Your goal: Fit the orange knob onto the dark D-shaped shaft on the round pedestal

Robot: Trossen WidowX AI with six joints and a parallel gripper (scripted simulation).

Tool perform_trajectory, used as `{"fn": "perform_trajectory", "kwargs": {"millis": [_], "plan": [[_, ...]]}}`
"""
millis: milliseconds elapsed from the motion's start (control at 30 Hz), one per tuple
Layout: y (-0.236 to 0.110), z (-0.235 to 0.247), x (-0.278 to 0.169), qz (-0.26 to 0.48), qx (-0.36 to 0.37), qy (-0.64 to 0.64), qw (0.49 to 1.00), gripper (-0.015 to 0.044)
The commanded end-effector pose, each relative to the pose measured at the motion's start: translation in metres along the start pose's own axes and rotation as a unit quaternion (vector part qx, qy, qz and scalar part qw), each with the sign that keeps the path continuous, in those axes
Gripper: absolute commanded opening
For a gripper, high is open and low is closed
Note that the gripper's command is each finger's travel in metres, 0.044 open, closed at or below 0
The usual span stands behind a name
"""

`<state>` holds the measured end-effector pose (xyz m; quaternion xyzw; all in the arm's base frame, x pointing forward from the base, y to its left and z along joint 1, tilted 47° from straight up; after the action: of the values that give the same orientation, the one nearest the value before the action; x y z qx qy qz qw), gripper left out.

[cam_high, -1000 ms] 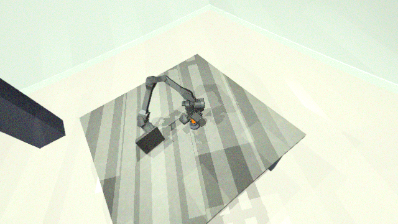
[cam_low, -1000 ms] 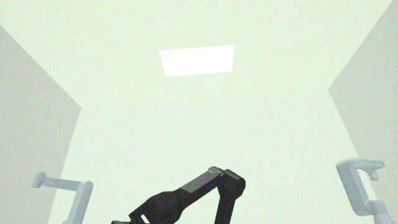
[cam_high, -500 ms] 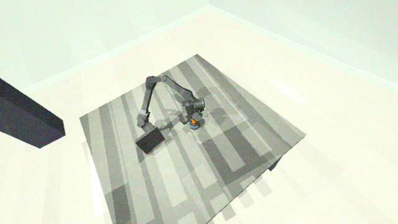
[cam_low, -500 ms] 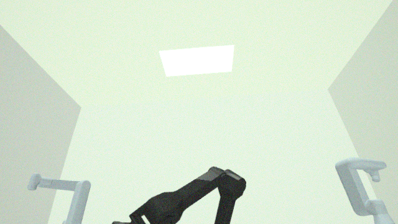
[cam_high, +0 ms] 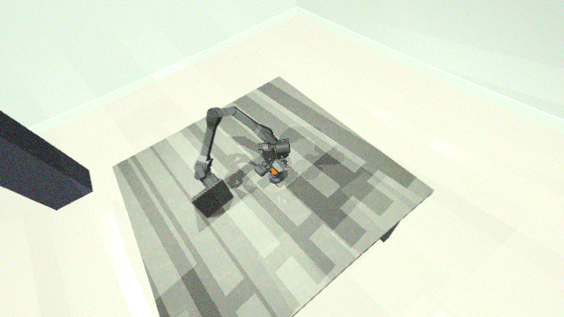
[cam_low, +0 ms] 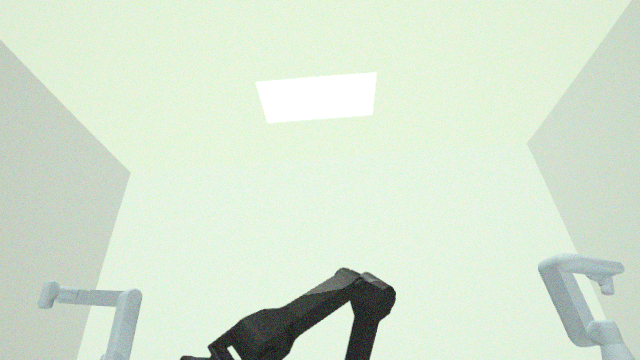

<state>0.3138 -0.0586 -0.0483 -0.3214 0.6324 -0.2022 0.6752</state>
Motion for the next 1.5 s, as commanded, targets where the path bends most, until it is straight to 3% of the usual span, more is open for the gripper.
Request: {"fn": "perform_trajectory", "kwargs": {"millis": [0,1467], "plan": [[0.0005,0.0002,0.0002,0.000,0.001,-0.004,1.000,0.0000],[0.0001,-0.0005,0.0009,0.000,0.001,0.037,0.999,0.0000]]}}
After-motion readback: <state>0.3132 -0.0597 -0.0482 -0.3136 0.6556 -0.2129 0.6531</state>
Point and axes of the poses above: the point midway between the two fingers, 35 mm back from their tips, its own y axis out along the fingers, its own z axis across the jaws, x = y × z, the point moved 8 cm from there along -y, back along the fingers, and after that the axes turned 2 degrees about y, right-handed, at the moved point
